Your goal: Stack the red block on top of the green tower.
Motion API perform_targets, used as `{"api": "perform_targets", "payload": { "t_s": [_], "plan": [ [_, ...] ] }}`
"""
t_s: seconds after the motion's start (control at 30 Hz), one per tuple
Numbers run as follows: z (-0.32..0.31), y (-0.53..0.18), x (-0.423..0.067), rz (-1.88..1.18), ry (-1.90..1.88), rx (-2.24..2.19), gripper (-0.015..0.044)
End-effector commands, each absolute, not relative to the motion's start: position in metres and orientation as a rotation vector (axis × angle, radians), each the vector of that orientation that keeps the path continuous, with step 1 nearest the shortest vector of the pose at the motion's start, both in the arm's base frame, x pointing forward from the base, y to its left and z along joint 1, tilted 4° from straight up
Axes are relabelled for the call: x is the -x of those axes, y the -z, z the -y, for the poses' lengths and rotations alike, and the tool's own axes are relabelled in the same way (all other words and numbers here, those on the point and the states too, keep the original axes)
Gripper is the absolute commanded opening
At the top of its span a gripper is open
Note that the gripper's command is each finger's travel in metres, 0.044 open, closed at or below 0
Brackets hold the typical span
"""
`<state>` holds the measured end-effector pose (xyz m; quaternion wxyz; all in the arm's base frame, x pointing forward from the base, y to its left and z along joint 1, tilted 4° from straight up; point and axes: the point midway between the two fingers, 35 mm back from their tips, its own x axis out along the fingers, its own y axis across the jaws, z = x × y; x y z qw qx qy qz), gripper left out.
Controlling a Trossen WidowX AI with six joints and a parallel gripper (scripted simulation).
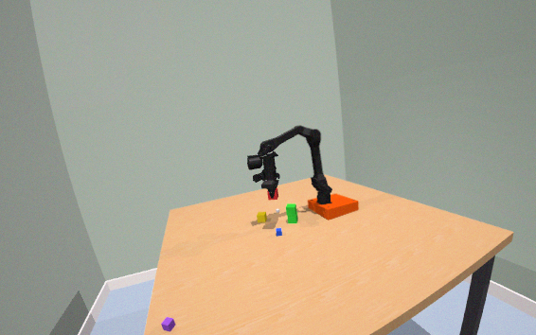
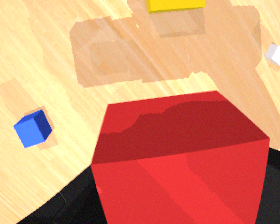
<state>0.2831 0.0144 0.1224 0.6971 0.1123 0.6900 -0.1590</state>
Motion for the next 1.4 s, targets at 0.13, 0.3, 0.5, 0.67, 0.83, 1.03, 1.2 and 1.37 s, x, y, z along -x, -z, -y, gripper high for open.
{"api": "perform_targets", "payload": {
  "t_s": [0.13, 0.3, 0.5, 0.67, 0.83, 1.03, 1.2, 1.37],
  "plan": [
    [-0.026, -0.115, -0.25, -1.549, 0.357, -0.257, 0.0],
    [-0.033, -0.11, -0.229, -1.551, 0.357, -0.257, 0.0],
    [-0.039, -0.103, -0.205, -1.554, 0.357, -0.256, 0.0],
    [-0.039, -0.105, -0.204, -1.554, 0.357, -0.256, 0.0],
    [-0.039, -0.095, -0.204, -1.554, 0.357, -0.256, 0.0],
    [-0.038, -0.075, -0.203, -1.554, 0.357, -0.256, 0.0],
    [-0.038, -0.075, -0.203, -1.554, 0.357, -0.256, 0.0],
    [-0.038, -0.075, -0.203, -1.554, 0.357, -0.256, 0.0]
  ]
}}
